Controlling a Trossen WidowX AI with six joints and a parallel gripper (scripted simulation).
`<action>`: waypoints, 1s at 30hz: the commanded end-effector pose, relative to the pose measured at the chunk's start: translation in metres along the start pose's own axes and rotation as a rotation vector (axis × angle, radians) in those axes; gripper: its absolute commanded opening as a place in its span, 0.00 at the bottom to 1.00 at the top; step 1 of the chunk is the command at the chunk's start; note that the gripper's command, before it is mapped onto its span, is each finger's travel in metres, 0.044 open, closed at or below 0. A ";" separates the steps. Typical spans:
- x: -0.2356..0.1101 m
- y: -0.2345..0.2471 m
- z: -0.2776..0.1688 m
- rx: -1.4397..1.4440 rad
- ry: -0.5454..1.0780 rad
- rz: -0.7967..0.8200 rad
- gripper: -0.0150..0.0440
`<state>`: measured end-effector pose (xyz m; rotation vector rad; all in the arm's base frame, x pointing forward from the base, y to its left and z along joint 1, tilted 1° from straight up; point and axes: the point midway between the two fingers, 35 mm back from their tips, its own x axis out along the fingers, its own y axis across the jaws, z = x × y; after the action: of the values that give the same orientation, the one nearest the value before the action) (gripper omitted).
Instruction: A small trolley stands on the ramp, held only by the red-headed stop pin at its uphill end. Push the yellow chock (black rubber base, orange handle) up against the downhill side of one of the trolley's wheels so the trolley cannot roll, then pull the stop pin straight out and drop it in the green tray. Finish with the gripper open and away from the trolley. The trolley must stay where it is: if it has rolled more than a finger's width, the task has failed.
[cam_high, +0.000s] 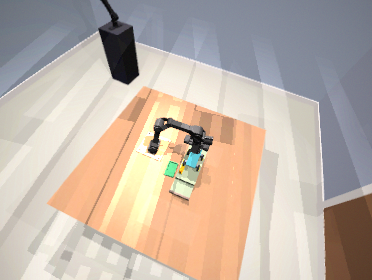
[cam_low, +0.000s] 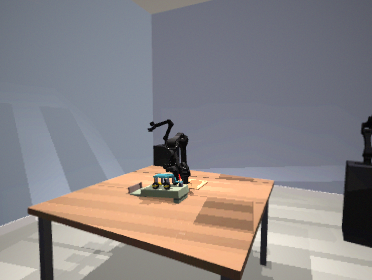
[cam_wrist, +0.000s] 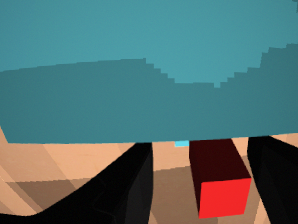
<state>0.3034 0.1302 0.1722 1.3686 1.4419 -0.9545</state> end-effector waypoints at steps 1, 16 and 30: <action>0.007 -0.002 0.000 0.005 0.000 -0.005 0.58; 0.005 -0.001 0.000 0.000 0.000 -0.001 0.31; -0.003 -0.003 -0.001 0.005 0.000 -0.005 0.25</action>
<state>0.3001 0.1305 0.1708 1.3643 1.4491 -0.9674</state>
